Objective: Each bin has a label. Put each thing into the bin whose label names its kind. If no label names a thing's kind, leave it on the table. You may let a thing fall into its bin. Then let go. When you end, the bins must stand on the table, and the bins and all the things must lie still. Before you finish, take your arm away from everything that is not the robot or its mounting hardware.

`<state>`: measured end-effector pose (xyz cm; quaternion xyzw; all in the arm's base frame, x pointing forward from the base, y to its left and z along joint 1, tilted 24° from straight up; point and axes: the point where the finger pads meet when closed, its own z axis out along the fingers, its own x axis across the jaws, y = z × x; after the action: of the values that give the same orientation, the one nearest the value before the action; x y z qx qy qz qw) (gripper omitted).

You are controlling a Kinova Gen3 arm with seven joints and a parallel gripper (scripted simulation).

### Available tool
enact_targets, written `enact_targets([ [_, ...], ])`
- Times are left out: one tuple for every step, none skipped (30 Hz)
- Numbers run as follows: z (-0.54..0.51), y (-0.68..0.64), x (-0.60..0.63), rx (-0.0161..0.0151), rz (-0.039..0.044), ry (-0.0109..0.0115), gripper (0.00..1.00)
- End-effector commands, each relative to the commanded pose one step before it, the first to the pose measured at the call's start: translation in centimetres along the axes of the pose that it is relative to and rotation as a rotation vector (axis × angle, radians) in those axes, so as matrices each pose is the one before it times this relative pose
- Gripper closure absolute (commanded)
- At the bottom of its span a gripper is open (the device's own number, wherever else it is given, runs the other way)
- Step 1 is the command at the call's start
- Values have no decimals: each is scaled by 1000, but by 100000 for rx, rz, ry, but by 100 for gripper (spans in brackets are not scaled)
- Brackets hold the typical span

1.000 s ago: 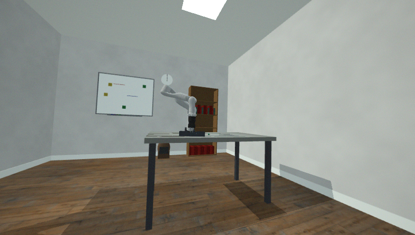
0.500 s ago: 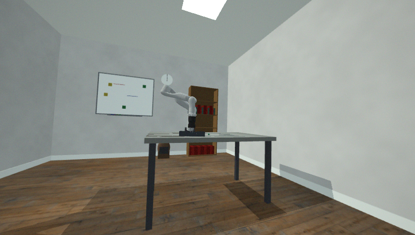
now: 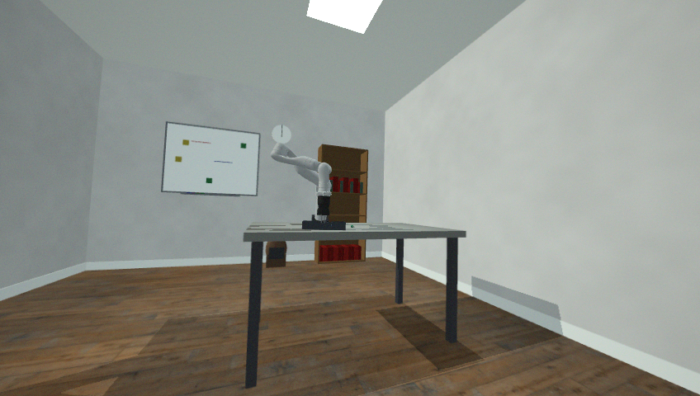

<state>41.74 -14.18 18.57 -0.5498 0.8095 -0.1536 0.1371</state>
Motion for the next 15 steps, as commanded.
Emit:
enact_targets([
  [-157, 26, -373, 170, 111, -1075, 69],
  [-164, 70, 170, -271, -148, 421, 69],
  [-163, -28, 117, 12, -417, 450, 69],
  [-151, -19, 114, -23, 9, 363, 69],
  [-144, -41, -2, 35, 91, -27, 69],
  [-139, -20, -2, 17, 45, -15, 69],
  [-133, 2, -1, -2, -2, -2, 69],
  [-133, 2, -1, -2, -2, -2, 69],
  [-133, 2, 0, -2, -2, -2, 69],
  [-133, 2, 0, -2, -2, -2, 69],
  [-133, 2, 0, -2, -2, -2, 69],
  [-133, 2, 0, -2, -2, -2, 69],
  [-133, 2, 0, -2, -2, -2, 69],
  [0, 0, 0, 0, 0, 0, 69],
  [0, 0, 0, 0, 0, 0, 69],
])
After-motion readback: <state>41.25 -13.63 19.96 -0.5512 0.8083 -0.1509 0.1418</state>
